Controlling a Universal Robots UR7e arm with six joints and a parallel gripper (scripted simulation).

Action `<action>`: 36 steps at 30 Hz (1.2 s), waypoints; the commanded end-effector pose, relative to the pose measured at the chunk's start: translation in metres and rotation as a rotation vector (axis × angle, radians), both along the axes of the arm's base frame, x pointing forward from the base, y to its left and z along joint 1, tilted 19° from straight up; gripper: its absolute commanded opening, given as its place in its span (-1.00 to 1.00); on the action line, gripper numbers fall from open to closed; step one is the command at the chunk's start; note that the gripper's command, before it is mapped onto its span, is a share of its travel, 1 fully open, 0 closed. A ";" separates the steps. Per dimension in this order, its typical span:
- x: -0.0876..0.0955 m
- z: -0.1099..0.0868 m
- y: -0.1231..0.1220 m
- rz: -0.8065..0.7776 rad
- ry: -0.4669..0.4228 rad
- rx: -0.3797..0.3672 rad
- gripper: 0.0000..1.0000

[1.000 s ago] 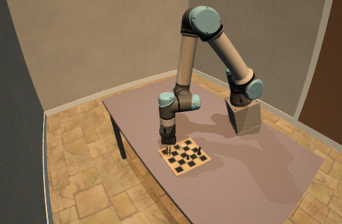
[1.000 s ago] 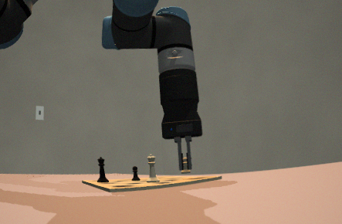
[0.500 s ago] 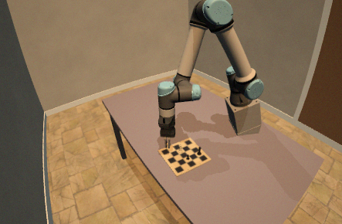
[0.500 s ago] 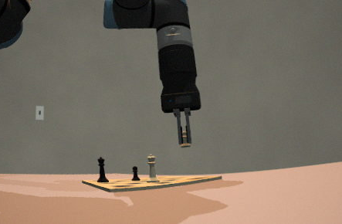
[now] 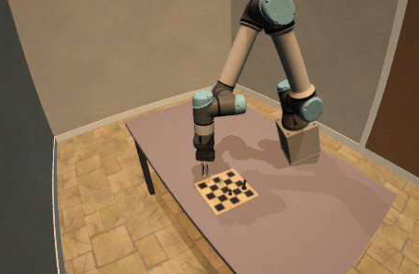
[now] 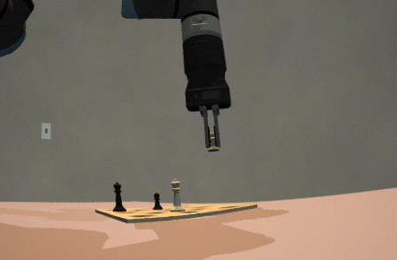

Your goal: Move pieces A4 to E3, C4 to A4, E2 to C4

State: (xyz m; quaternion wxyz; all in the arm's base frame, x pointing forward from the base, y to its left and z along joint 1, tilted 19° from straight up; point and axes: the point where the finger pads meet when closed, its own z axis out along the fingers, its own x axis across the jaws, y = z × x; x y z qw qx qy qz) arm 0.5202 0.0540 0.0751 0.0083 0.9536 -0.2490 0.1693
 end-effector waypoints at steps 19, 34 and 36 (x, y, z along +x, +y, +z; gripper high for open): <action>-0.076 -0.025 0.008 0.299 0.038 -0.099 -1.00; -0.150 -0.050 0.017 0.598 0.070 -0.199 -1.00; -0.150 -0.050 0.017 0.598 0.070 -0.199 -1.00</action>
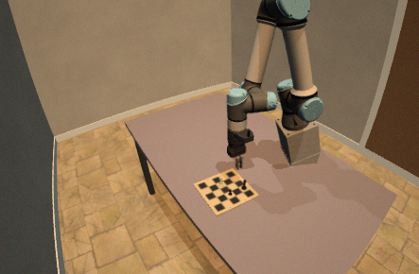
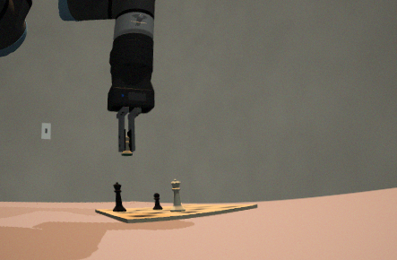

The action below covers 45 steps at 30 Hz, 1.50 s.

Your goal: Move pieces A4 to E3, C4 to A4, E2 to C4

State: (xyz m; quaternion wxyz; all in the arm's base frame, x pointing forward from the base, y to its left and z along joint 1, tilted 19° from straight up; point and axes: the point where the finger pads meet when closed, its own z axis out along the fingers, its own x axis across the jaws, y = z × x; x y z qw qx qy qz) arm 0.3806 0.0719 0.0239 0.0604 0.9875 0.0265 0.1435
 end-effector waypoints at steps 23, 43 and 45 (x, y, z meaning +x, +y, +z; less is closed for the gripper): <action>-0.010 -0.004 -0.001 0.070 -0.016 -0.008 -1.00; 0.003 -0.039 -0.005 0.070 -0.018 -0.009 -1.00; 0.005 -0.044 -0.006 0.069 -0.019 -0.009 -1.00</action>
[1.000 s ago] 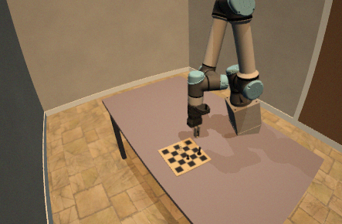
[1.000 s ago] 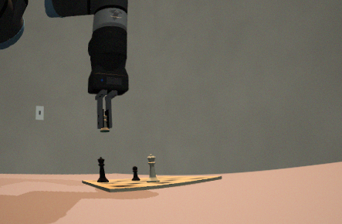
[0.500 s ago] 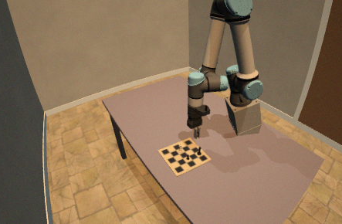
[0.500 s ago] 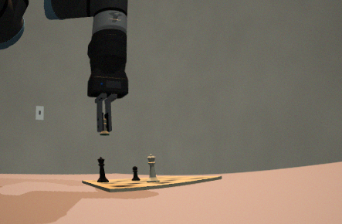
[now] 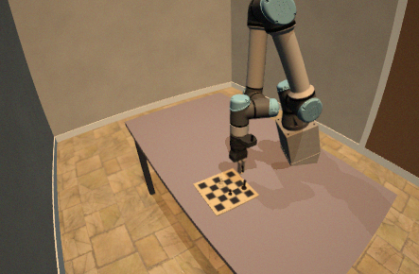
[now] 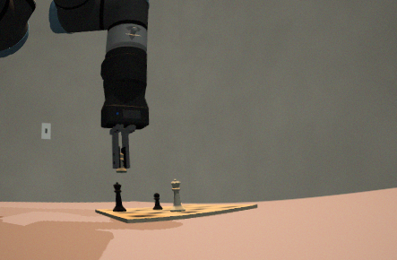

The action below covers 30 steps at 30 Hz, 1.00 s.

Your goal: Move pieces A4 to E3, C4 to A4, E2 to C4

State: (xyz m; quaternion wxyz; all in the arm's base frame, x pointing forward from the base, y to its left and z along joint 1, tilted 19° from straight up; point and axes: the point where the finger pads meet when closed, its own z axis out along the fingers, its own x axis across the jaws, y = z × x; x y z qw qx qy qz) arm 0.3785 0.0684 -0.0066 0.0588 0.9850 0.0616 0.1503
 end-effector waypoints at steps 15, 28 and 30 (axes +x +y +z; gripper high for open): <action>0.019 -0.045 -0.007 -0.001 -0.012 -0.002 -1.00; 0.022 -0.058 -0.008 -0.001 -0.011 -0.002 -1.00; 0.022 -0.059 -0.008 -0.001 -0.010 -0.002 -1.00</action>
